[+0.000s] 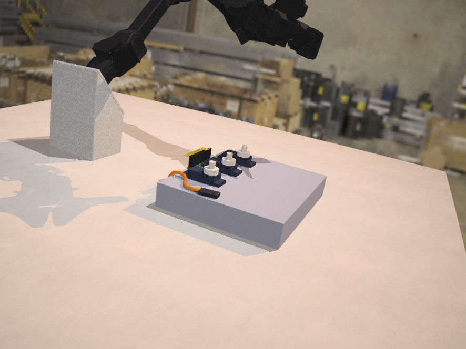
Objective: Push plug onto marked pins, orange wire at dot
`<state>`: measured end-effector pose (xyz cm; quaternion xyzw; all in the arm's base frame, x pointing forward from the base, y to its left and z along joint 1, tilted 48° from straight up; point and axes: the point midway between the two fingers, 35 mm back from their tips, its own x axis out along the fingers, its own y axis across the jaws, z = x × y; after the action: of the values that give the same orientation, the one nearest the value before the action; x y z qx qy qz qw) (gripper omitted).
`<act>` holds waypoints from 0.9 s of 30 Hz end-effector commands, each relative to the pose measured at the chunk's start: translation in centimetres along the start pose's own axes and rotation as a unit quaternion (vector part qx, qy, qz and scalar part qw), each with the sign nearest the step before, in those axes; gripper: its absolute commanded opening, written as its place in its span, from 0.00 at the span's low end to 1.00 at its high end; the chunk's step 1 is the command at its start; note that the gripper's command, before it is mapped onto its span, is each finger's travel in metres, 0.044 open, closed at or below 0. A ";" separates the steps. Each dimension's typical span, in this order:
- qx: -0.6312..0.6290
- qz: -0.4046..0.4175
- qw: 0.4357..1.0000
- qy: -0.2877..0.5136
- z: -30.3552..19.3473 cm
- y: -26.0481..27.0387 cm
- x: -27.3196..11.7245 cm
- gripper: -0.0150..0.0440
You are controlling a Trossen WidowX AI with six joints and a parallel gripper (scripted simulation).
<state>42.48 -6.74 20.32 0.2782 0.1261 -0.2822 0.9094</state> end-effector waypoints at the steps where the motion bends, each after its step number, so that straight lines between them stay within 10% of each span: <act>1: -0.038 0.048 0.998 -0.004 1.0 0.8 -2.2 0.45; 27: -0.258 0.281 0.913 -0.143 5.4 3.6 -16.0 0.45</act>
<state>33.67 -1.21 31.49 0.0584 0.0057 -0.0402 0.9975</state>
